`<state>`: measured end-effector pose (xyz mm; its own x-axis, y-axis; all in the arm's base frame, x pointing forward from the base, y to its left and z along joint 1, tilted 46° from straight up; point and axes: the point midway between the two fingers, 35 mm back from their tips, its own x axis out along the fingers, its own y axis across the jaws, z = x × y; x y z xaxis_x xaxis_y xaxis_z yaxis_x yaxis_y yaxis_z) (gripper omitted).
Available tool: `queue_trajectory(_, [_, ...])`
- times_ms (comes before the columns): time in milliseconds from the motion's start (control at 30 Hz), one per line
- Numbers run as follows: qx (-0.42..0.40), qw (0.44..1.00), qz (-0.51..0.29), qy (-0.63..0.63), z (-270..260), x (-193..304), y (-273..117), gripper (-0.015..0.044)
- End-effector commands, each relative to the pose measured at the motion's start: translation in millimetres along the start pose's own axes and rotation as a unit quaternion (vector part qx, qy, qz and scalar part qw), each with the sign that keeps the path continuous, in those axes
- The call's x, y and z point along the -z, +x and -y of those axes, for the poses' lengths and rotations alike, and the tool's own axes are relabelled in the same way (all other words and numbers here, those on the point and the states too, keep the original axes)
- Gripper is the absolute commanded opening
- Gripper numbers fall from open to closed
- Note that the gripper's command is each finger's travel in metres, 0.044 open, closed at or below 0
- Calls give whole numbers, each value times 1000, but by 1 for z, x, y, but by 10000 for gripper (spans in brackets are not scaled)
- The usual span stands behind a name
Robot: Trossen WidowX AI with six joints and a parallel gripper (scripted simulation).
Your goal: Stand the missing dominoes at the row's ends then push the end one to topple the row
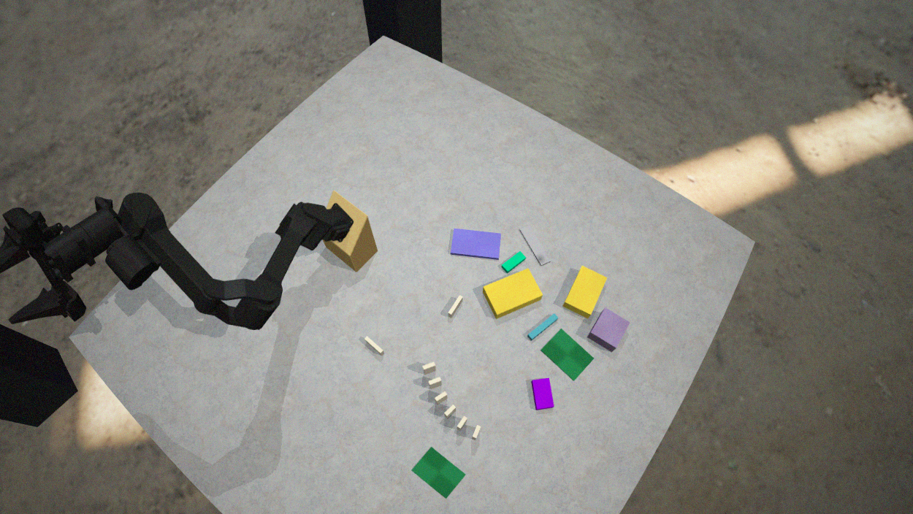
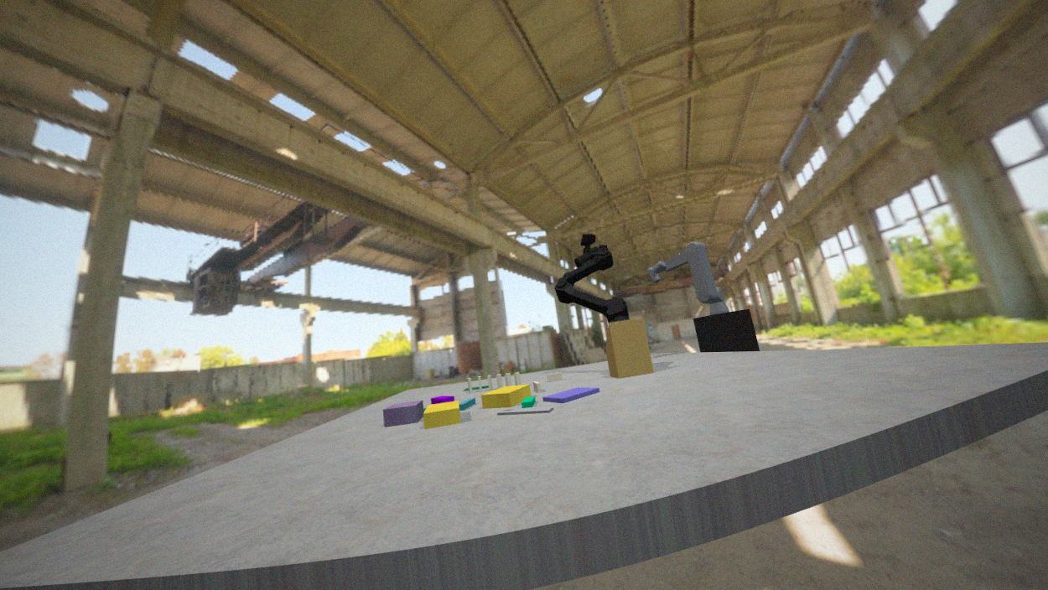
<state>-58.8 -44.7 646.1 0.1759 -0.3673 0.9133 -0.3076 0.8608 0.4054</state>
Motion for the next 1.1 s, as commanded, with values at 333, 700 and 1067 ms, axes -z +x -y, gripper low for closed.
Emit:
queue_trajectory(333, [-112,986,120,17,-66,-49,-32,440])
queue_trajectory(700, [-325,927,185,23,-173,-56,-112,440])
queue_trajectory(1067, [-500,851,158,-29,-247,-1,-196,440])
